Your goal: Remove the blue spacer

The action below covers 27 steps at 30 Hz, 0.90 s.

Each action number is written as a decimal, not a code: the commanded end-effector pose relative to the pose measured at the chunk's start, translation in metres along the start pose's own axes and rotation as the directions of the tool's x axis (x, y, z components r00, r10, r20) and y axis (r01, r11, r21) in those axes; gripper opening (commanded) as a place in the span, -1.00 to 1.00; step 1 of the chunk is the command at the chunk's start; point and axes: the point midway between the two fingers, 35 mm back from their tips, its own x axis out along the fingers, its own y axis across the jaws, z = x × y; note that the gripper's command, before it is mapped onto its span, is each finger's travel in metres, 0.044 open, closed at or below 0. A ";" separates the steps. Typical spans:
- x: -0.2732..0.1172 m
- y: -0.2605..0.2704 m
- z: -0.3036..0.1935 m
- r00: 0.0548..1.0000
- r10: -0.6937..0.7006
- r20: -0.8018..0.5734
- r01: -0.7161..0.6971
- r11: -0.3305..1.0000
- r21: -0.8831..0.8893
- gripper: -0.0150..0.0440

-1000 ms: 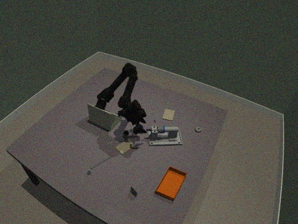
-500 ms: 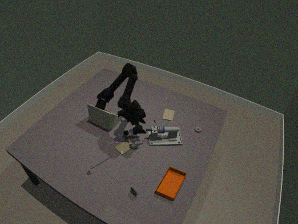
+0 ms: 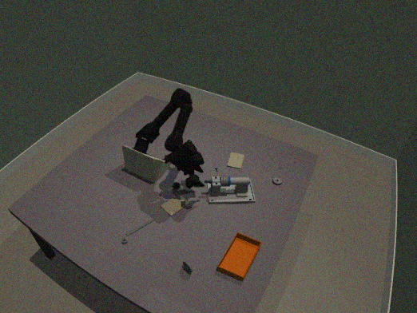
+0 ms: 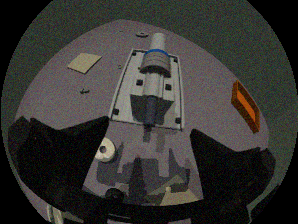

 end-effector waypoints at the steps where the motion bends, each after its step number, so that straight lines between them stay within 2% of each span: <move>1: 0.005 -0.008 0.002 0.999 -0.030 -0.025 0.030 1.000 -0.005 1.00; 8: 0.023 -0.041 0.005 0.960 -0.166 -0.225 0.164 0.986 -0.030 1.00; 14: 0.027 -0.046 0.009 0.889 -0.188 -0.418 0.193 0.981 -0.031 1.00; 21: 0.021 -0.026 0.027 0.779 -0.112 -0.617 0.129 0.991 -0.018 1.00; 27: 0.021 0.000 0.048 0.719 -0.009 -0.695 0.003 1.000 -0.010 1.00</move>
